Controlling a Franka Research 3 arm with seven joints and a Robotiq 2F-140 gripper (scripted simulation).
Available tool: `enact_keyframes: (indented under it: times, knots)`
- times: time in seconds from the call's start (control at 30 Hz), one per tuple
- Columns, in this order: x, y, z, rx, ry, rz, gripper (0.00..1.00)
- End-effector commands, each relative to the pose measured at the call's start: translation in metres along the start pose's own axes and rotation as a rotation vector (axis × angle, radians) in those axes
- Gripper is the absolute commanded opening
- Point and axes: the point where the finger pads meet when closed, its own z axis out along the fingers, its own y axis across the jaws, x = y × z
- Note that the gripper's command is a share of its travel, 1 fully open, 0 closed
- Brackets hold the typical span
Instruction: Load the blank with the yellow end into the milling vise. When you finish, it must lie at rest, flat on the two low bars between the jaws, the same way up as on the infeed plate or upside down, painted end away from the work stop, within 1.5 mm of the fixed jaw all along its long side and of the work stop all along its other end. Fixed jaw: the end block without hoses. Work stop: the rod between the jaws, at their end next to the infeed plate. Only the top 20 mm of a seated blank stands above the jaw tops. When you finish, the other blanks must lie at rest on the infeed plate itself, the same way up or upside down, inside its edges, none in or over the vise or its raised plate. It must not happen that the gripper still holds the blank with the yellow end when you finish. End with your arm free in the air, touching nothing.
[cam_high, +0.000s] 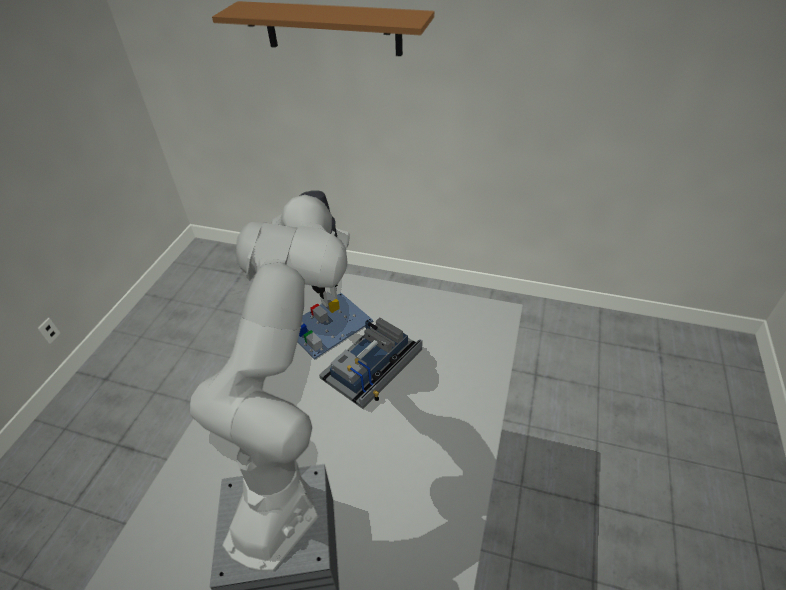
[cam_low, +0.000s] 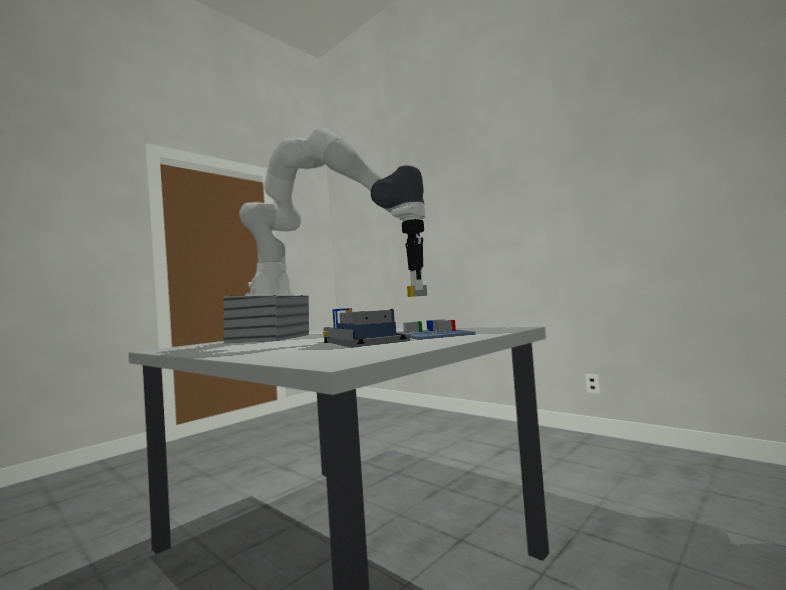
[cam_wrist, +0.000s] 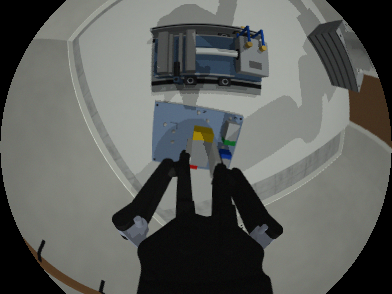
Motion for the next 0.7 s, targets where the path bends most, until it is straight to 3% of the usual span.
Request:
enact_keyframes:
  times: [0.0, 0.23, 0.4, 0.67]
  knots:
    - [-0.0019, -0.0015, -0.001, 0.005, -0.003, -0.002, 0.0]
    - [-0.0019, -0.0015, -0.001, 0.005, -0.003, -0.002, 0.0]
    - [-0.0008, -0.0004, 0.0009, 0.005, -0.002, -0.166, 0.0]
    - [-0.0008, -0.0004, 0.0009, 0.005, -0.002, -0.166, 0.0]
